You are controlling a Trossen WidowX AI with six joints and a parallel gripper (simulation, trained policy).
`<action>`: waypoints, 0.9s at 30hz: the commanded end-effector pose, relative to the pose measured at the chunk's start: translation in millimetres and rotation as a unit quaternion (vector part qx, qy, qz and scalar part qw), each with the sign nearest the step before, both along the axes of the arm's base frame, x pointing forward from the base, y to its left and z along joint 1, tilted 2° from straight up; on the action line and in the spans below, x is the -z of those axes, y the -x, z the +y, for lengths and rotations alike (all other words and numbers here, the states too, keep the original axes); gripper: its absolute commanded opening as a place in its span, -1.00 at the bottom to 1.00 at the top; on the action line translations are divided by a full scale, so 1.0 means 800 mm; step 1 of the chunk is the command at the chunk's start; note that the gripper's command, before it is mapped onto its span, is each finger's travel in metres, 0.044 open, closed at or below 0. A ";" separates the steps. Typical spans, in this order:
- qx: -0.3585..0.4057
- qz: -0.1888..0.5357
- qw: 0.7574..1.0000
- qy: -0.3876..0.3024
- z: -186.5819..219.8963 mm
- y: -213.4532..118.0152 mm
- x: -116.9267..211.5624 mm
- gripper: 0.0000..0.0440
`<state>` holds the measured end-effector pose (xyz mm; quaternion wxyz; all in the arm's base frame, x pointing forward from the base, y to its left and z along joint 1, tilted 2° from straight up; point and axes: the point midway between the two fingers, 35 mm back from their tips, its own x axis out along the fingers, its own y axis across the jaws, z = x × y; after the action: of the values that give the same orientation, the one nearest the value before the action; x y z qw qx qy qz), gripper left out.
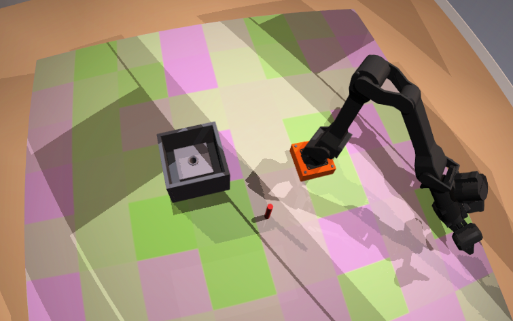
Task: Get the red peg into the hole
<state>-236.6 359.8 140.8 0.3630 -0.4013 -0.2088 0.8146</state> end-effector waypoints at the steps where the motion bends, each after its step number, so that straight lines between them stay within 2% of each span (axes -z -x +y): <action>1: 0.044 0.031 0.998 0.014 0.016 -0.027 -0.015 1.00; 7: 0.130 0.083 0.987 0.041 0.040 -0.084 -0.035 1.00; 14: 0.229 0.145 0.960 0.064 0.057 -0.156 -0.058 1.00; 20: 0.310 0.199 0.926 0.077 0.061 -0.219 -0.078 1.00; 27: 0.400 0.263 0.874 0.082 0.053 -0.292 -0.101 1.00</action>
<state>-19.9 405.2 212.4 0.6456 -0.2710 0.1201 0.7038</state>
